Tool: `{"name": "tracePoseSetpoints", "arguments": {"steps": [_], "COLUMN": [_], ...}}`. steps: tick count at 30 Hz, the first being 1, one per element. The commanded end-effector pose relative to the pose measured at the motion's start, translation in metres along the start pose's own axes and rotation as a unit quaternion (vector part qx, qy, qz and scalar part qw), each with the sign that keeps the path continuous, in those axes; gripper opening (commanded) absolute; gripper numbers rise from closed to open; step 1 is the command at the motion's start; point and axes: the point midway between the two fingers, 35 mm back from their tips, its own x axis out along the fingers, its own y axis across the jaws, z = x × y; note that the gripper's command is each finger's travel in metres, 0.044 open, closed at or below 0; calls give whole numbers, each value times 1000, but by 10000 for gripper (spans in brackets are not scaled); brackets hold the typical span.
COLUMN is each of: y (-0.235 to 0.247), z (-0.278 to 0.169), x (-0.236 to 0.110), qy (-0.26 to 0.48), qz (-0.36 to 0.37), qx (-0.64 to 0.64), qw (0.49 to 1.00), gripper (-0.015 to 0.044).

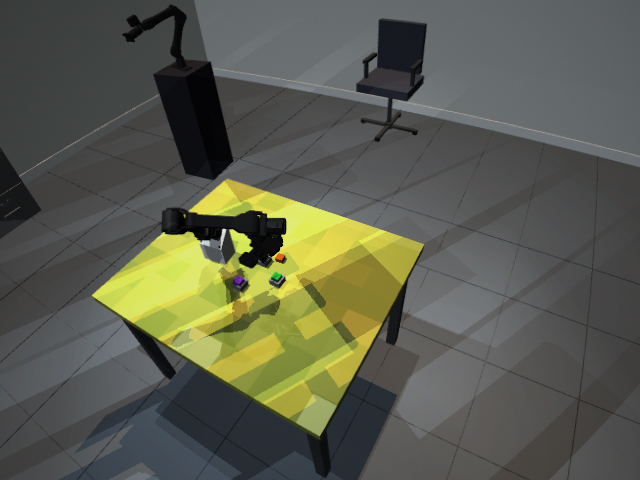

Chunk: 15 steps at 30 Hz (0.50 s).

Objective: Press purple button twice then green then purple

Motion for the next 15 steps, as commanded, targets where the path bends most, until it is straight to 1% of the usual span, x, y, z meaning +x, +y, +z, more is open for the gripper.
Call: {"name": "tracePoseSetpoints", "arguments": {"steps": [1, 7, 8, 11, 12, 15], "y": [27, 27, 27, 27, 27, 26], "z": [23, 23, 24, 23, 23, 23], "x": [5, 8, 16, 57, 65, 67], "qy": [1, 1, 1, 1, 1, 1], "qz": [1, 1, 2, 1, 0, 0], "qx": [1, 1, 1, 1, 1, 1], "qw": [1000, 1000, 1000, 1000, 1000, 1000], "gripper": [20, 20, 20, 20, 20, 20]}}
